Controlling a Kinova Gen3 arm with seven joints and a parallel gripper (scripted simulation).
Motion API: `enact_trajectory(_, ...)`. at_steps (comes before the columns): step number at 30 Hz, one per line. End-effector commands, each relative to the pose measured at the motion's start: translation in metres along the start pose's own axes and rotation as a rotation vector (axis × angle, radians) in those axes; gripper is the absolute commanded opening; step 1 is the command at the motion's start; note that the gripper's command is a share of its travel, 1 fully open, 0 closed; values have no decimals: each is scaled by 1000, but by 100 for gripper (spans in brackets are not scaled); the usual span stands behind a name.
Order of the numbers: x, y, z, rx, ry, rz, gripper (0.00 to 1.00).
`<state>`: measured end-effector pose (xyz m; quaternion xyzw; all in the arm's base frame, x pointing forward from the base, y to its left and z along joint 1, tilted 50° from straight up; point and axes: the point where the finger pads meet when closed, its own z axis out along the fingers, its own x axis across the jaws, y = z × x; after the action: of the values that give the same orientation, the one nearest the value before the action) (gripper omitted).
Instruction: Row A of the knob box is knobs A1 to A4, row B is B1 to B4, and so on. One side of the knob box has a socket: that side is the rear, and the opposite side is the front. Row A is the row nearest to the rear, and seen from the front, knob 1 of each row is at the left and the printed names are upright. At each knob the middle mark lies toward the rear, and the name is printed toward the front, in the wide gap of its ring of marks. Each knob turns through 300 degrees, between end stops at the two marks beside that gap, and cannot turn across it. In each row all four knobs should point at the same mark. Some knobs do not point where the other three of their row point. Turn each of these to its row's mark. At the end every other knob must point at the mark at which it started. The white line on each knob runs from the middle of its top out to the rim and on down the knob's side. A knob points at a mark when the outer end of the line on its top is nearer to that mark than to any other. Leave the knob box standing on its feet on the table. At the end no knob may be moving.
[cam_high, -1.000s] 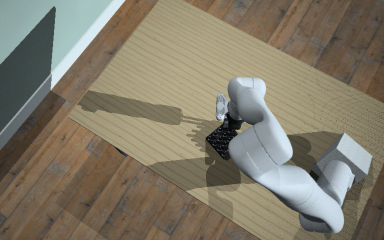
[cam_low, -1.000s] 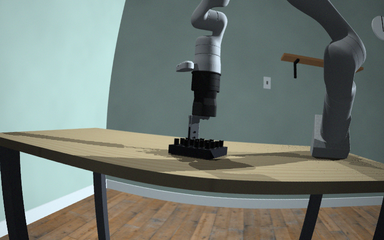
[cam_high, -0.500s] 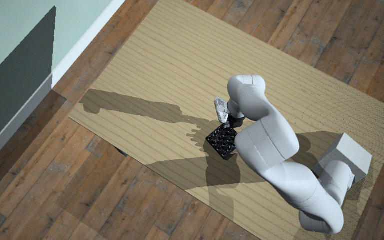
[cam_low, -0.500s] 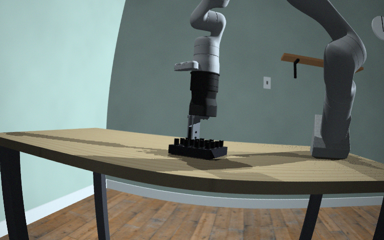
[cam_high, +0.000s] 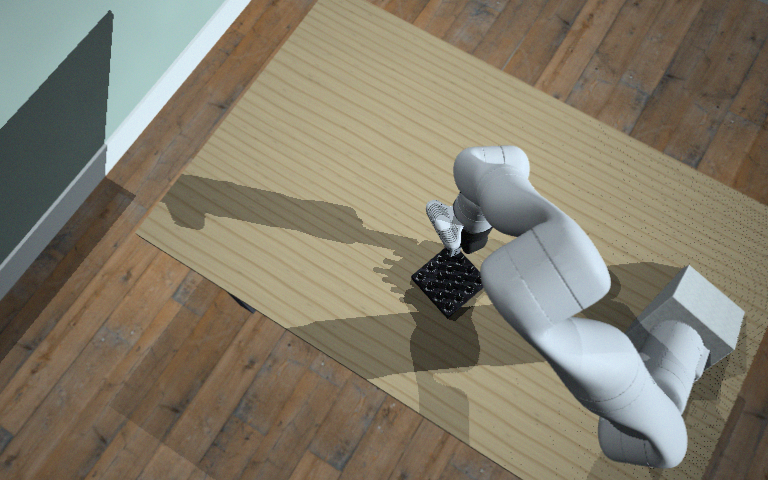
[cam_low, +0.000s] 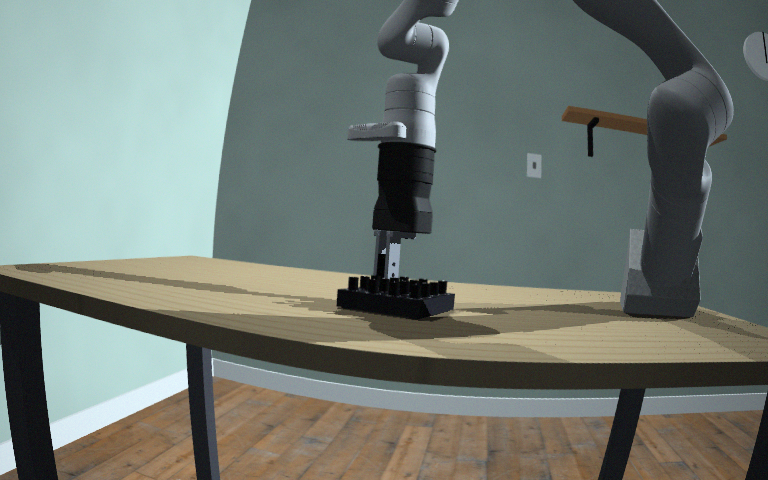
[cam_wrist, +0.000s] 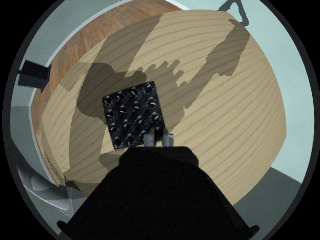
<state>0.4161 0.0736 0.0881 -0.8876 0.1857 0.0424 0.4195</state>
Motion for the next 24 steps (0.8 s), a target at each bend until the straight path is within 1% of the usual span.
enact_trajectory(1,1,1,-1,5,1,-28,30)
enact_trajectory(6,1,1,-1,5,1,-101,30)
enact_trajectory(24,1,1,-1,5,1,-244,30)
